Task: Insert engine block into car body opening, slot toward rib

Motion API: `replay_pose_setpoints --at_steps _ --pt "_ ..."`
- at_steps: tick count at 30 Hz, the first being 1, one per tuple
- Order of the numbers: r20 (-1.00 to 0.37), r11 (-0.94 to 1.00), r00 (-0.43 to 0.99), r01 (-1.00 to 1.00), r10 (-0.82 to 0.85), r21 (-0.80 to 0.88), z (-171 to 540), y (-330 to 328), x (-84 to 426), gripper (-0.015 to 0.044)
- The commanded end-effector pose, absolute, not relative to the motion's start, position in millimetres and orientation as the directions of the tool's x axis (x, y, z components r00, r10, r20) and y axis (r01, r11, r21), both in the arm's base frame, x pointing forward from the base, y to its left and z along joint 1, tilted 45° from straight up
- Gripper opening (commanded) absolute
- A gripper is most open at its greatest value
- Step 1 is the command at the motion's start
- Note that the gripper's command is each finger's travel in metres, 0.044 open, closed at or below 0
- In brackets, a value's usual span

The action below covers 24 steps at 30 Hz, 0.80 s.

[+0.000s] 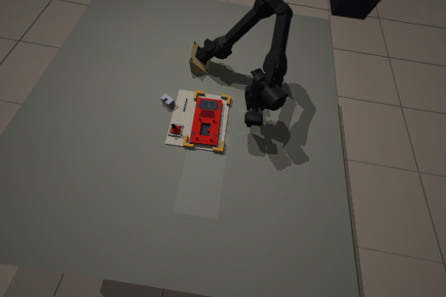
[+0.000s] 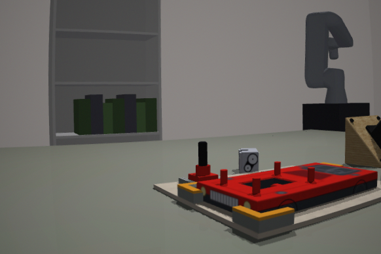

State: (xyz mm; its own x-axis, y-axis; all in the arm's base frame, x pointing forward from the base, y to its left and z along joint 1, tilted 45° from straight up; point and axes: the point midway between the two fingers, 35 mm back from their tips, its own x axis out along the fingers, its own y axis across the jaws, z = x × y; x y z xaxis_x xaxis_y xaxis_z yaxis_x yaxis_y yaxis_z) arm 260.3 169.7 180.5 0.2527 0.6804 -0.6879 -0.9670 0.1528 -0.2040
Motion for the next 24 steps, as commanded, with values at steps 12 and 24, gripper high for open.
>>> replay_pose_setpoints --at_steps 12,24 --pt "-0.799 0.510 0.215 -0.851 0.562 0.129 133.3 97.6 301.1 0.0440" --pt "-0.841 0.724 0.140 -0.592 0.523 0.353 96.8 35.7 313.7 0.0440"
